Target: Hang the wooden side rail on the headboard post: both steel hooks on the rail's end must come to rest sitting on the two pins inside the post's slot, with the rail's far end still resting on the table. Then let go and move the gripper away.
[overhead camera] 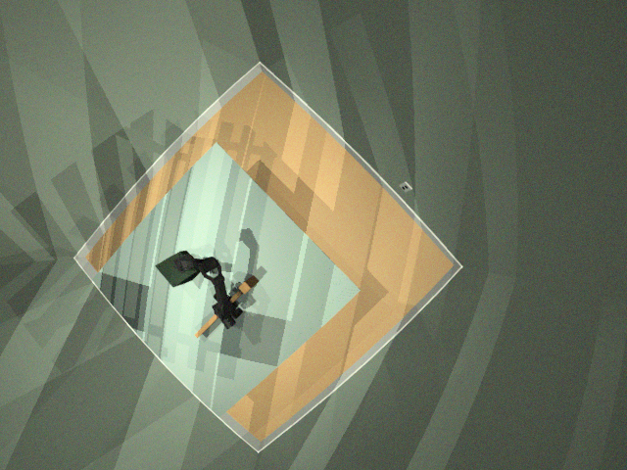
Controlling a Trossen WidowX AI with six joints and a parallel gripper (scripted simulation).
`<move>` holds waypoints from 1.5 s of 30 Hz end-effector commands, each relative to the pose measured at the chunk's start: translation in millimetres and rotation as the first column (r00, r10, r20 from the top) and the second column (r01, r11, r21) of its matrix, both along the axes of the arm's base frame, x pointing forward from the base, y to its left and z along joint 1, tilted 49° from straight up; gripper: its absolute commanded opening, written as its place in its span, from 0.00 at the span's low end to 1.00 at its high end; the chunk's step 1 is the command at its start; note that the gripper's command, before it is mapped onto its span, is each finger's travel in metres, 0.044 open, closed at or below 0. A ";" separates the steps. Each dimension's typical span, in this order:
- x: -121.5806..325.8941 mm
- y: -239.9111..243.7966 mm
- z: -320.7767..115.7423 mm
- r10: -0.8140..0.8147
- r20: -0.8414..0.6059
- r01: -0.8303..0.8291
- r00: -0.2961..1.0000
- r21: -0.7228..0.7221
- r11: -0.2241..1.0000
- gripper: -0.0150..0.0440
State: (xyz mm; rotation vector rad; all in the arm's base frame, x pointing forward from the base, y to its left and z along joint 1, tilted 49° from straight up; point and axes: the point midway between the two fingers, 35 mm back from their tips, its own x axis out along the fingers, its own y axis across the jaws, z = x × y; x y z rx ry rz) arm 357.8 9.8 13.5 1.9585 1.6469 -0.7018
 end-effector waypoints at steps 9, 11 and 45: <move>1.8 -5.6 3.9 -0.006 0.013 0.006 1.000 -0.003 1.000 0.25; 1.7 -5.8 4.1 -0.006 0.013 0.006 1.000 -0.003 1.000 0.25; 0.9 -10.0 7.8 -0.006 0.012 0.006 1.000 -0.003 1.000 0.25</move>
